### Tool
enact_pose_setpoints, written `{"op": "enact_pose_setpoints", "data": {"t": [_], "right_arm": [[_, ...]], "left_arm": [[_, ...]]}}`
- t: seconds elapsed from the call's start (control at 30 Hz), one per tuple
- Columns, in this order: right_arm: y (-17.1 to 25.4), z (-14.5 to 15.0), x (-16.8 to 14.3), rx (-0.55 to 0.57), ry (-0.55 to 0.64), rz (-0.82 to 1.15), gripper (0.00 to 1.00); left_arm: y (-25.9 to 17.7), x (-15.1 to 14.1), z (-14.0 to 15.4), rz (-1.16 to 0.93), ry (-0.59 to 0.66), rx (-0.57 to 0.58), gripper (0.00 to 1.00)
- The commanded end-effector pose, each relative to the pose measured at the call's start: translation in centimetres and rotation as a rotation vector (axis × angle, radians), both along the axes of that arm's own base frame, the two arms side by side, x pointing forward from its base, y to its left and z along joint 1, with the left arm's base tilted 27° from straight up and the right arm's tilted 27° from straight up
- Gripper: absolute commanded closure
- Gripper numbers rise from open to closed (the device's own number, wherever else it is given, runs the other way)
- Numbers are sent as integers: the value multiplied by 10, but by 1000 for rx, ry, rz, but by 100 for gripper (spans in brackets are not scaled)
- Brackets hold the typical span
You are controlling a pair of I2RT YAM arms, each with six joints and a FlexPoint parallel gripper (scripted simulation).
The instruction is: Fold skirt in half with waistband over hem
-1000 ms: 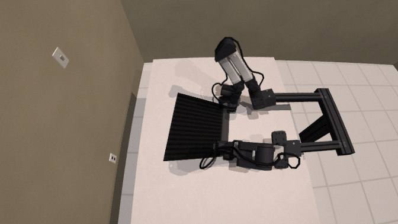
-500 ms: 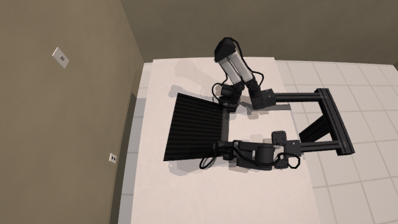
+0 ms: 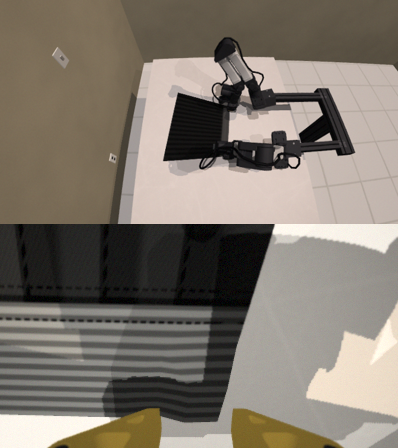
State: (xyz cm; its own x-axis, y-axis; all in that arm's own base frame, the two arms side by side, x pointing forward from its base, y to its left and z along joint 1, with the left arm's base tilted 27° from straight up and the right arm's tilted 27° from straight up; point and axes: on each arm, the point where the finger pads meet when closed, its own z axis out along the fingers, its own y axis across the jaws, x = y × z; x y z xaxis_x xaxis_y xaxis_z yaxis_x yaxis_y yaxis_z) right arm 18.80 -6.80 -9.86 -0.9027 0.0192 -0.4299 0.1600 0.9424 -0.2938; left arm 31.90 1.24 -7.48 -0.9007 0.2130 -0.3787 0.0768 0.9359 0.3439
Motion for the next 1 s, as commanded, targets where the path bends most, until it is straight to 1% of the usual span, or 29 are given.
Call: {"op": "enact_pose_setpoints", "data": {"t": [0.0, 0.1, 0.13, 0.37, 0.4, 0.57, 0.6, 0.77, 0.8, 0.97], "right_arm": [[6, 3, 28, 32, -79, 36, 67], [6, 3, 28, 33, -80, 35, 67], [6, 3, 28, 33, -80, 35, 75], [6, 3, 28, 34, -81, 33, 75], [6, 3, 28, 34, -81, 33, 83], [6, 3, 28, 34, -81, 33, 83], [6, 3, 28, 34, -81, 33, 90], [6, 3, 28, 34, -81, 33, 90], [6, 3, 28, 34, -81, 33, 98], [6, 4, 29, 34, -82, 33, 98]], "left_arm": [[0, 16, -4, -8, -36, -24, 67], [0, 16, -4, -8, -36, -24, 67], [0, 16, -4, -8, -36, -24, 75], [0, 16, -4, -8, -36, -24, 75], [0, 16, -4, -8, -36, -24, 83], [2, 16, -3, -2, -38, -12, 83], [2, 16, -3, -2, -38, -12, 90], [3, 16, -3, 0, -38, -9, 90], [3, 16, -3, 0, -38, -9, 98], [3, 16, -3, 0, -38, -9, 98]]}}
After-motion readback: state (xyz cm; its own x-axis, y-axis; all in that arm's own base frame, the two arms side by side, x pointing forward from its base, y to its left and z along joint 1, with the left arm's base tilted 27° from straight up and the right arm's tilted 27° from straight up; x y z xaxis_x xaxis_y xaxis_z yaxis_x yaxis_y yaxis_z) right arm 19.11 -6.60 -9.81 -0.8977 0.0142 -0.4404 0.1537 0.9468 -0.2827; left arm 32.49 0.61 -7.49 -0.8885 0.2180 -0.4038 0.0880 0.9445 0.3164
